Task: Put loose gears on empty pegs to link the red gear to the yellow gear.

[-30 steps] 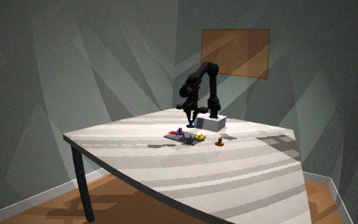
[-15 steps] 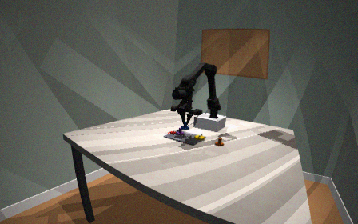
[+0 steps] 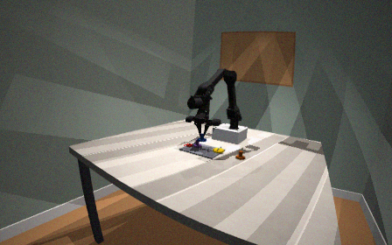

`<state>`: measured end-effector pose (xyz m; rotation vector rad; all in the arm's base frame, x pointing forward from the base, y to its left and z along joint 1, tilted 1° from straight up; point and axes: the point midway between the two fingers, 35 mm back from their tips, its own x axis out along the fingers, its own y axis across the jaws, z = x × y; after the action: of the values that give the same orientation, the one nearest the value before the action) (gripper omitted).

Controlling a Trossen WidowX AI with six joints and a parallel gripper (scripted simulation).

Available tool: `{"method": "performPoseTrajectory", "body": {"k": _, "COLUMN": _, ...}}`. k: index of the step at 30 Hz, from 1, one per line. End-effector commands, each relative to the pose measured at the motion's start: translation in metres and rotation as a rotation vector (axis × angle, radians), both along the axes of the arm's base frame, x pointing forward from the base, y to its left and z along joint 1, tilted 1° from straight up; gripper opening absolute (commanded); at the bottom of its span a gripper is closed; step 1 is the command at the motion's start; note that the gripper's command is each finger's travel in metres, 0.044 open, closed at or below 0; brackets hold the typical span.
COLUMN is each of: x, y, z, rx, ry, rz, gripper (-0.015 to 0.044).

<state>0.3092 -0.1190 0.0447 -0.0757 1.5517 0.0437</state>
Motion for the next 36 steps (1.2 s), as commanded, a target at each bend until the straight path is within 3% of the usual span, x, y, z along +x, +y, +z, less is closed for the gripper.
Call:
{"method": "performPoseTrajectory", "body": {"k": 1, "x": 0.0012, "y": -0.0001, "z": 0.0005, "rx": -0.001, "ry": -0.002, "rz": 0.115, "gripper": 0.0000}}
{"method": "performPoseTrajectory", "body": {"k": 23, "x": 0.0012, "y": -0.0002, "z": 0.0007, "rx": -0.014, "ry": 0.010, "rz": 0.751, "gripper": 0.0000}}
{"method": "performPoseTrajectory", "body": {"k": 36, "x": 0.0015, "y": 0.0000, "z": -0.0027, "rx": -0.017, "ry": 0.012, "rz": 0.864, "gripper": 0.0000}}
